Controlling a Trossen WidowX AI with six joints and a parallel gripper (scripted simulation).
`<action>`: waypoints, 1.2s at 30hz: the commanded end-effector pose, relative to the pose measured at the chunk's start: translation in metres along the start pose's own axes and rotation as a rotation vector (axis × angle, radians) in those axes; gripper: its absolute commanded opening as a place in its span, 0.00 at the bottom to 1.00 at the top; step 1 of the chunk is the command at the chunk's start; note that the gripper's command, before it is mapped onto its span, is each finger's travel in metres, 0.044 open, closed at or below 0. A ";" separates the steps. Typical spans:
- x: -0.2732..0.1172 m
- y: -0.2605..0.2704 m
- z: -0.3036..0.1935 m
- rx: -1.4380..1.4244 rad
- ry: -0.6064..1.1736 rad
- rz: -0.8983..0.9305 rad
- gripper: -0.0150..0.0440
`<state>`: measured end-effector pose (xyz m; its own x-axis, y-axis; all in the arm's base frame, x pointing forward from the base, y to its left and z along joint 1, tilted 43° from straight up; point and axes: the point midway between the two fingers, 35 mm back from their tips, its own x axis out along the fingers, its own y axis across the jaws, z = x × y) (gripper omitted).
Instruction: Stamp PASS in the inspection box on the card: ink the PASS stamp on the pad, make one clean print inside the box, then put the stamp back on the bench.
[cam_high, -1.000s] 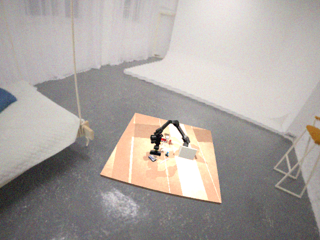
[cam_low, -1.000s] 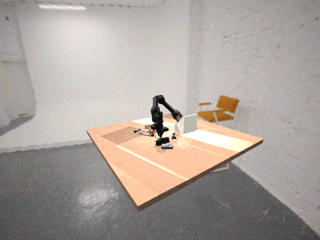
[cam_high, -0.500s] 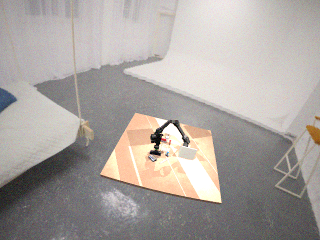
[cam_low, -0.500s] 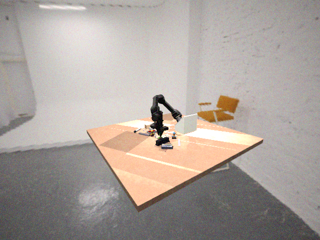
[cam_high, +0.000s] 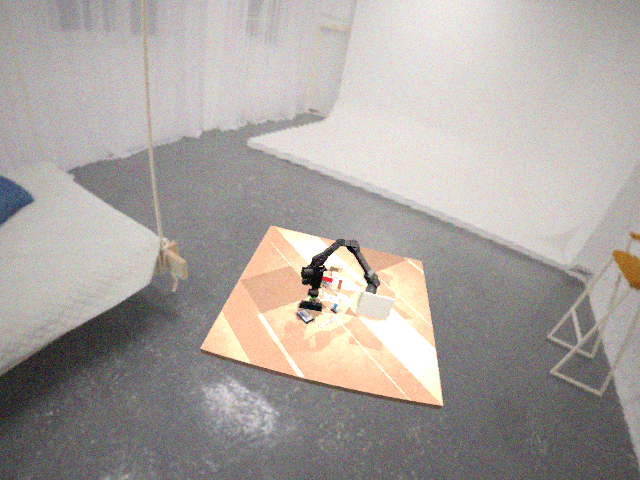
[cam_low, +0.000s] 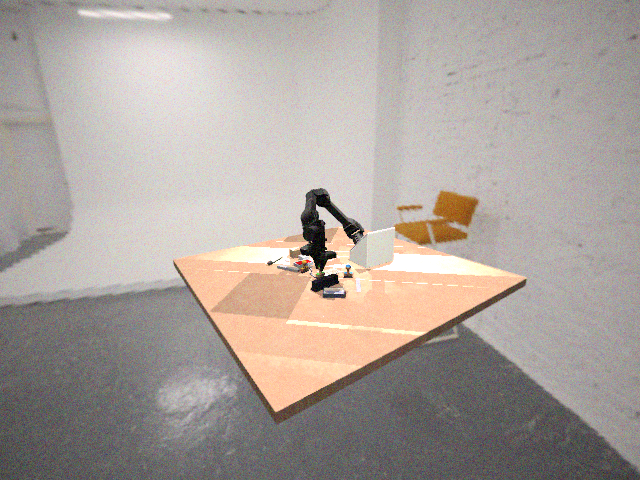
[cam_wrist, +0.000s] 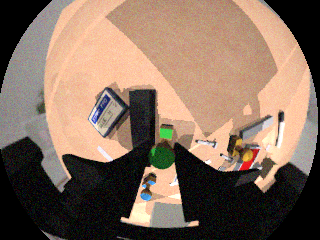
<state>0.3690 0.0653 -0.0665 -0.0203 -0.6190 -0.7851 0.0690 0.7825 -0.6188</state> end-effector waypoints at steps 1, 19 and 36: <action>-0.003 0.000 0.000 0.005 0.001 0.007 0.25; -0.011 0.000 0.000 0.006 0.000 0.022 0.25; -0.020 0.000 0.000 0.006 0.000 0.037 0.25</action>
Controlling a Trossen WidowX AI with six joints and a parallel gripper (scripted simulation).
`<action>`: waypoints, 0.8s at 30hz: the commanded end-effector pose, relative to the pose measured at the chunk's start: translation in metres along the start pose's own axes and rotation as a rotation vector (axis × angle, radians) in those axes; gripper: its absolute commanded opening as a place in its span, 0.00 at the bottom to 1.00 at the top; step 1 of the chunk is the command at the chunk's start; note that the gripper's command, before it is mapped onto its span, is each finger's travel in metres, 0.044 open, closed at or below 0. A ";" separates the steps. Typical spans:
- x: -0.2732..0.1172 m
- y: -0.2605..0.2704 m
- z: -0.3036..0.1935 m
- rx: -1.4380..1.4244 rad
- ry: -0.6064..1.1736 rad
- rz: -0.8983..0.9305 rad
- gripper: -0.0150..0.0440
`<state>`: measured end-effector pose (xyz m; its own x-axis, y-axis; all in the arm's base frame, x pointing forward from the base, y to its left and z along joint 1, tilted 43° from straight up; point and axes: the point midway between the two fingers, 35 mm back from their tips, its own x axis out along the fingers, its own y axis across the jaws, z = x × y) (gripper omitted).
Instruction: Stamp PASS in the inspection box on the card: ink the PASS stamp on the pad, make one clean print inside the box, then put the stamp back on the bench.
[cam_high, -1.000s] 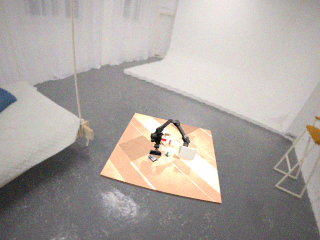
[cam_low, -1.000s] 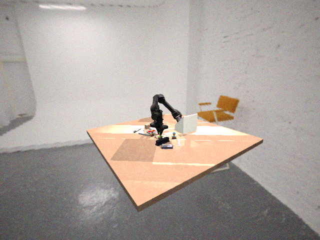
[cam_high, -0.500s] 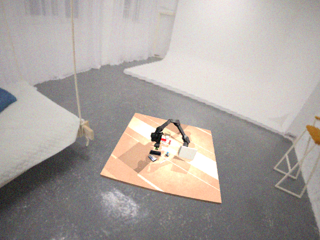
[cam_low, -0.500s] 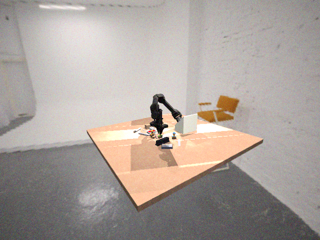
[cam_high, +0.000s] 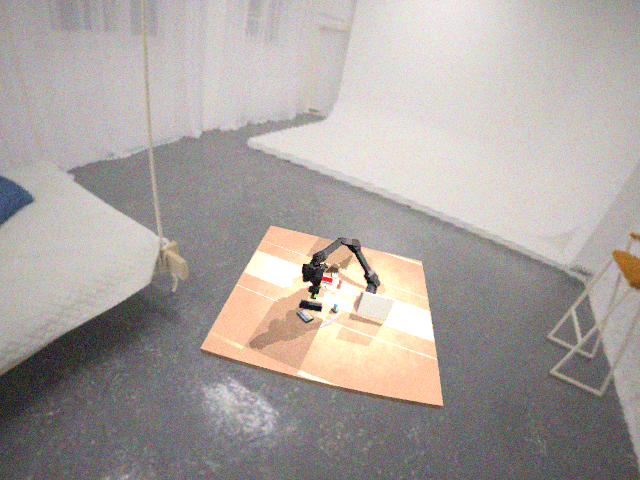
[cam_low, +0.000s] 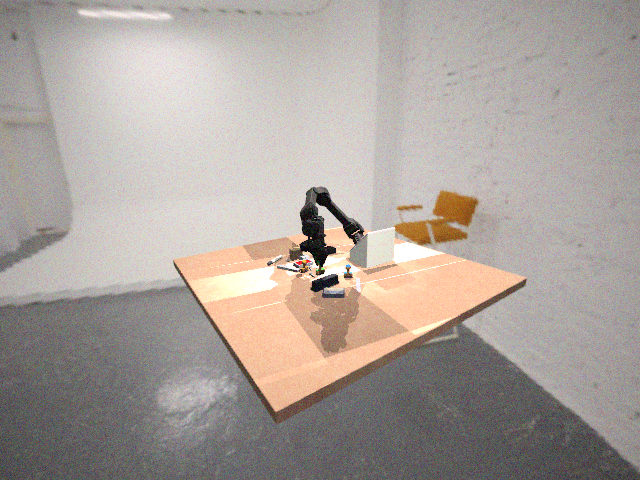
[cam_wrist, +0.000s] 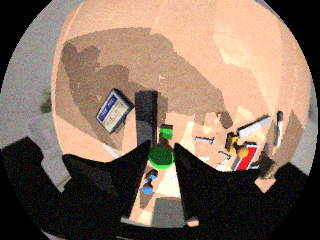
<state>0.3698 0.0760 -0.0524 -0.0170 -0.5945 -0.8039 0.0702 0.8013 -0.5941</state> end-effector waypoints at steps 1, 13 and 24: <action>-0.003 0.000 0.000 0.005 0.001 0.007 0.25; -0.008 0.000 0.000 0.005 0.001 0.017 0.25; -0.014 0.000 0.000 0.005 0.000 0.026 0.25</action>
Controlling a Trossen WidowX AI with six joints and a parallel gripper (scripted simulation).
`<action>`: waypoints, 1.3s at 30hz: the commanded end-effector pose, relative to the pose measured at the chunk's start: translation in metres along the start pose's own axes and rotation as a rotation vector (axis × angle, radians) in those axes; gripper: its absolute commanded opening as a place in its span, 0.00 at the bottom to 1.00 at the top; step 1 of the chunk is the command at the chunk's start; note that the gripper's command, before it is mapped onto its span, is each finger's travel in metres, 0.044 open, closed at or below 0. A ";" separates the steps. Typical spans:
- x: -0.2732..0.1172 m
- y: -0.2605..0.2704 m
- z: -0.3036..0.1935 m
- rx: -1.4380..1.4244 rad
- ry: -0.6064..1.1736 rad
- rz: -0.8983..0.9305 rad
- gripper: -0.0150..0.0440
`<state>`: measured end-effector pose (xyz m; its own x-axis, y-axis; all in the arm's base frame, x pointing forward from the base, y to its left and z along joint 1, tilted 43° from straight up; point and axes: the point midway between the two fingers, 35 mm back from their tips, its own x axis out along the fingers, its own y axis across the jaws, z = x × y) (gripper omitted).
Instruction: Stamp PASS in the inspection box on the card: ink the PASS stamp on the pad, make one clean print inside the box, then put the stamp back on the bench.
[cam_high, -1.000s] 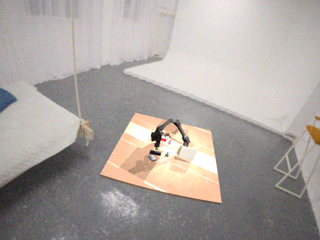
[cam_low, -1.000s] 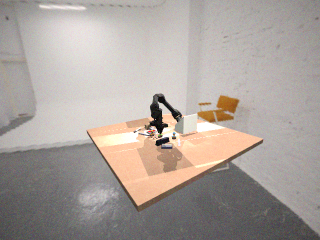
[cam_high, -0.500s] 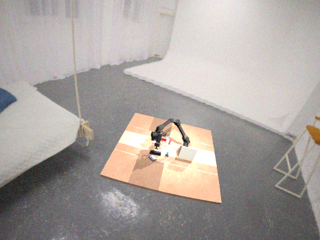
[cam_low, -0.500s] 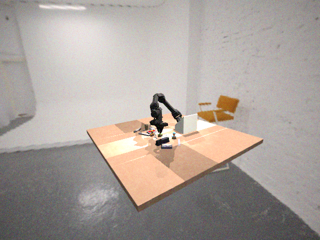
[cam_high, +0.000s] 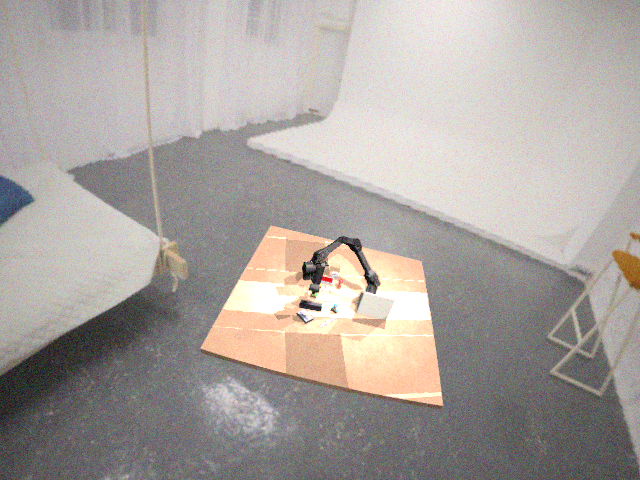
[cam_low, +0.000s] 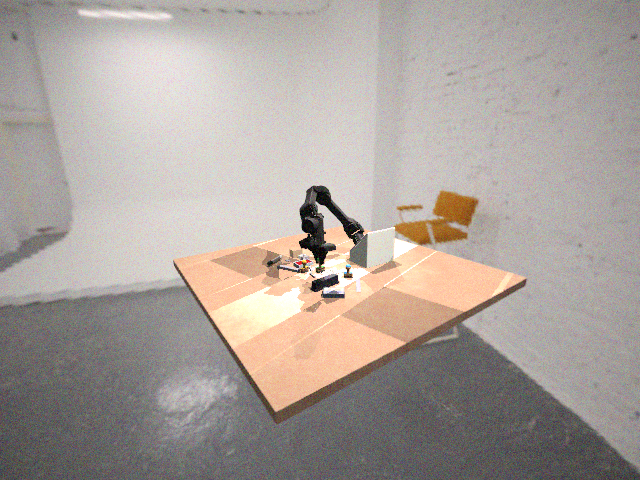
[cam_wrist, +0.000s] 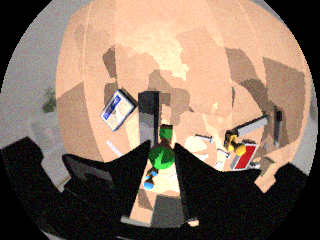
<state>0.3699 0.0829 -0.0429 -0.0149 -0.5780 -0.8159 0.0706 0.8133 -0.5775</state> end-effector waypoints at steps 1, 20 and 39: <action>-0.003 0.000 0.000 0.005 0.001 0.007 0.25; -0.015 -0.029 0.002 0.004 0.002 0.023 0.25; -0.034 -0.148 -0.012 0.001 0.002 0.030 0.25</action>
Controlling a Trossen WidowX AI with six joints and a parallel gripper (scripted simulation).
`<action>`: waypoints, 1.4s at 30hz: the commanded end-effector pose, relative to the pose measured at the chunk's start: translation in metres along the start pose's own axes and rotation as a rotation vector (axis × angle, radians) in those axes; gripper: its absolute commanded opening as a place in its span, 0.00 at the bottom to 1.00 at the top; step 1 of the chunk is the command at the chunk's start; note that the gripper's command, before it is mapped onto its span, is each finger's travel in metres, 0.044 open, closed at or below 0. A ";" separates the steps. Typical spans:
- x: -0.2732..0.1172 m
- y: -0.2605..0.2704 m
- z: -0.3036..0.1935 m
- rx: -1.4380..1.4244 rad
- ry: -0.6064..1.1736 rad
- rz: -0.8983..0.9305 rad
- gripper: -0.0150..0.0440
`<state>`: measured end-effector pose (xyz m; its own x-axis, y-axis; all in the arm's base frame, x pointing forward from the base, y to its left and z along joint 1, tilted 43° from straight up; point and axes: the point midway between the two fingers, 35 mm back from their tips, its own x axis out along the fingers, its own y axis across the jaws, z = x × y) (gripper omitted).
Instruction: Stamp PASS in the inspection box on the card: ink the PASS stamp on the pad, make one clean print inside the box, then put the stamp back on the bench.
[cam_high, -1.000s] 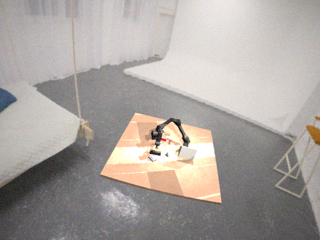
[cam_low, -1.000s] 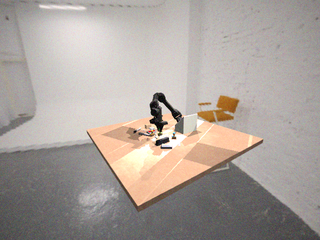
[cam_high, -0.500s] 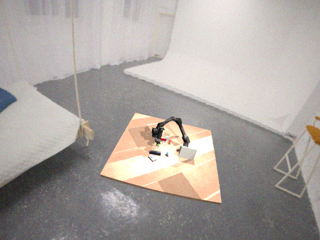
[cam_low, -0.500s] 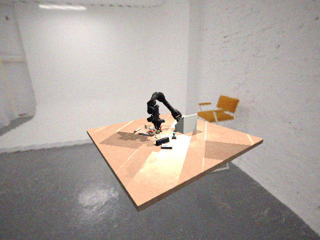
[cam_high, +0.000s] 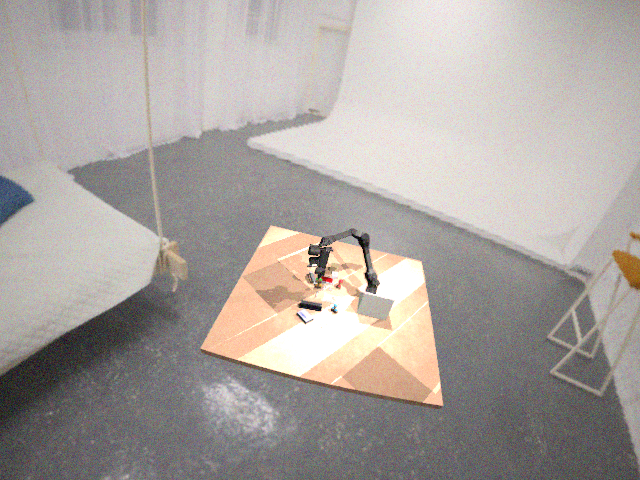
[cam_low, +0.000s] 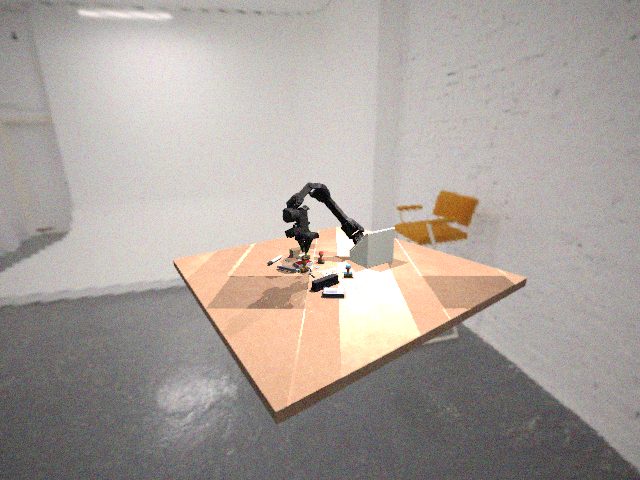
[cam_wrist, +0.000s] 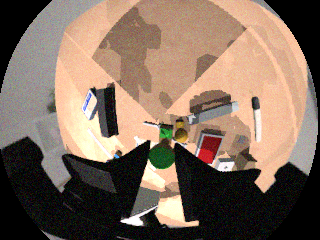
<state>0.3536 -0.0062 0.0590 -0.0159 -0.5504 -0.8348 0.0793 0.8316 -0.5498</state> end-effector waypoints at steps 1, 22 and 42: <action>-0.004 -0.022 -0.007 -0.007 -0.002 -0.004 0.25; -0.014 -0.110 -0.051 -0.006 0.001 -0.021 0.25; -0.001 -0.112 -0.050 -0.004 0.000 -0.020 0.25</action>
<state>0.2946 -0.0933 0.1216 -0.0173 -0.5656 -0.8245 0.0809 0.8211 -0.5650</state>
